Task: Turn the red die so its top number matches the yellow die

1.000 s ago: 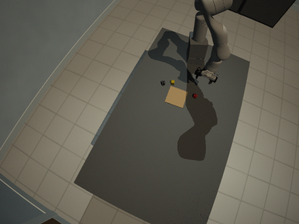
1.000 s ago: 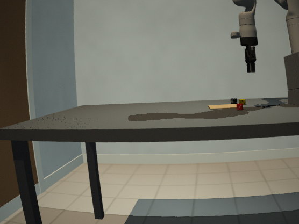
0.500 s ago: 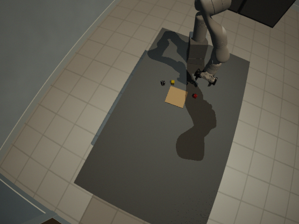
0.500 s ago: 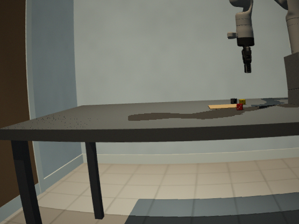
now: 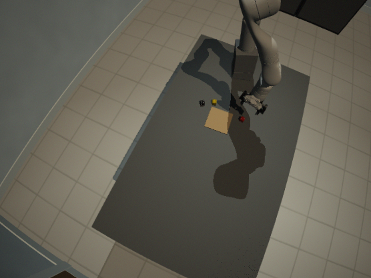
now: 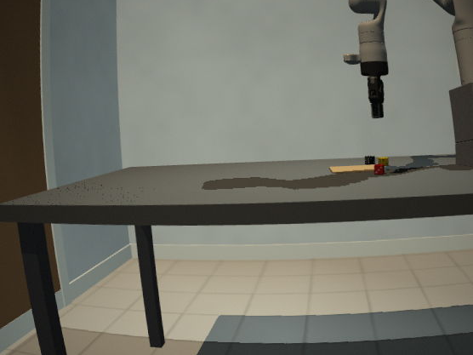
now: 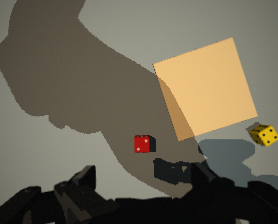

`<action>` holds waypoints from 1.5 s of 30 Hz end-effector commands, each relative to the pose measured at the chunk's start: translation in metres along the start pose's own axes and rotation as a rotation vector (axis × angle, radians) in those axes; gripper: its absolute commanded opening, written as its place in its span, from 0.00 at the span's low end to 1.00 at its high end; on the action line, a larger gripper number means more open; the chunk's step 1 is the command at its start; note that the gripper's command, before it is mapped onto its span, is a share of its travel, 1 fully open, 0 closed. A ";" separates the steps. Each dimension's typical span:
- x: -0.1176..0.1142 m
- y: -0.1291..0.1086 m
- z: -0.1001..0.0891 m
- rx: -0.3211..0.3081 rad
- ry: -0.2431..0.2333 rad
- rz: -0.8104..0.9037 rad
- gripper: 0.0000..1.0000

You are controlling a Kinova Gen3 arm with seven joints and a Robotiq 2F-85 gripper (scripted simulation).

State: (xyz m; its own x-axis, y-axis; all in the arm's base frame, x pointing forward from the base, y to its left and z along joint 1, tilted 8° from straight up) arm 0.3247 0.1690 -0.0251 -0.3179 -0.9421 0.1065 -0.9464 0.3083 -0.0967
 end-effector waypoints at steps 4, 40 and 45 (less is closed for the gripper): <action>0.000 -0.001 0.000 0.001 -0.001 0.001 1.00; 0.004 0.010 0.021 -0.034 0.031 0.592 1.00; 0.004 0.011 0.029 -0.033 0.037 0.836 1.00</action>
State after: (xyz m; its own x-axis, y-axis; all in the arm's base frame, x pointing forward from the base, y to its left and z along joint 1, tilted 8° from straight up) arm 0.3171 0.1623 -0.0514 -0.8853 -0.4620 0.0528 -0.4649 0.8769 -0.1225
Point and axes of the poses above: the point where the finger pads meet when closed, its own z axis out along the fingers, its own x axis across the jaws, y = z × x, the point moved 6 cm from there along -z, back along the fingers, and after that the axes turned 11 degrees about z, right-handed, at the moved point
